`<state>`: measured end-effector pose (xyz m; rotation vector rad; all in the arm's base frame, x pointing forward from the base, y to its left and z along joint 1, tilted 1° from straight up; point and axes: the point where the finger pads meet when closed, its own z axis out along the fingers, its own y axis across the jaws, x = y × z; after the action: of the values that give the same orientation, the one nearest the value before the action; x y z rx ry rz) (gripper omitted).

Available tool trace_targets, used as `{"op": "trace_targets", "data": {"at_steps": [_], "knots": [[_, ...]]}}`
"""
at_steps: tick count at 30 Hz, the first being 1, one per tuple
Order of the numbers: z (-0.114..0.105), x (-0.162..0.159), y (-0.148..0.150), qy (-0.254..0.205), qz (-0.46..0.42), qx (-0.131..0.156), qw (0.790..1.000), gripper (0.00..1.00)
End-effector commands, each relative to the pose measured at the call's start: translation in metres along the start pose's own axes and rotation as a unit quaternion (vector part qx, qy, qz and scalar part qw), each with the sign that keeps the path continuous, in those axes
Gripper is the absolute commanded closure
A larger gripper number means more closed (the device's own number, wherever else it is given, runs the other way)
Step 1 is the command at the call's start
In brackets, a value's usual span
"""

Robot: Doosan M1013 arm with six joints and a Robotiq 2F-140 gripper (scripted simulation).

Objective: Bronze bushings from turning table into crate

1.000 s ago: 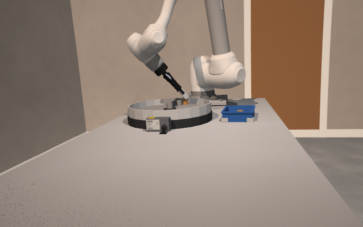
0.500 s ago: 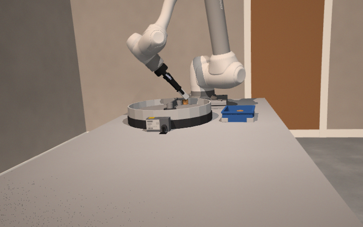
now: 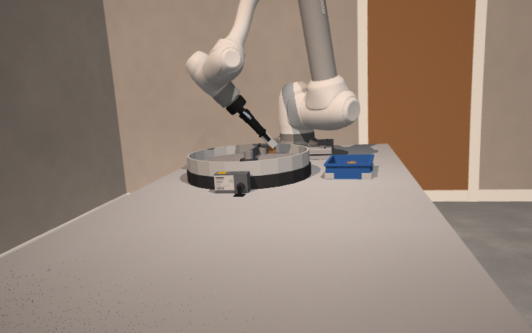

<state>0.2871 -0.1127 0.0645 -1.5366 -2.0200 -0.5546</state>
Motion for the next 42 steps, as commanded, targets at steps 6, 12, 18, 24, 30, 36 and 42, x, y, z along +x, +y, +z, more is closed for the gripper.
{"op": "trace_targets", "data": {"at_steps": [6,12,18,24,30,36,42], "knots": [[0.0,0.0,0.0,0.0,0.0,0.0,1.0,0.94],[0.0,0.0,0.0,0.0,0.0,0.0,1.0,0.94],[0.0,0.0,0.0,0.0,0.0,0.0,1.0,0.94],[0.0,0.0,0.0,0.0,0.0,0.0,1.0,0.94],[0.0,0.0,0.0,0.0,0.0,0.0,1.0,1.0],[0.0,0.0,0.0,0.0,0.0,0.0,1.0,1.0],[0.0,0.0,0.0,0.0,0.0,0.0,1.0,1.0]]}}
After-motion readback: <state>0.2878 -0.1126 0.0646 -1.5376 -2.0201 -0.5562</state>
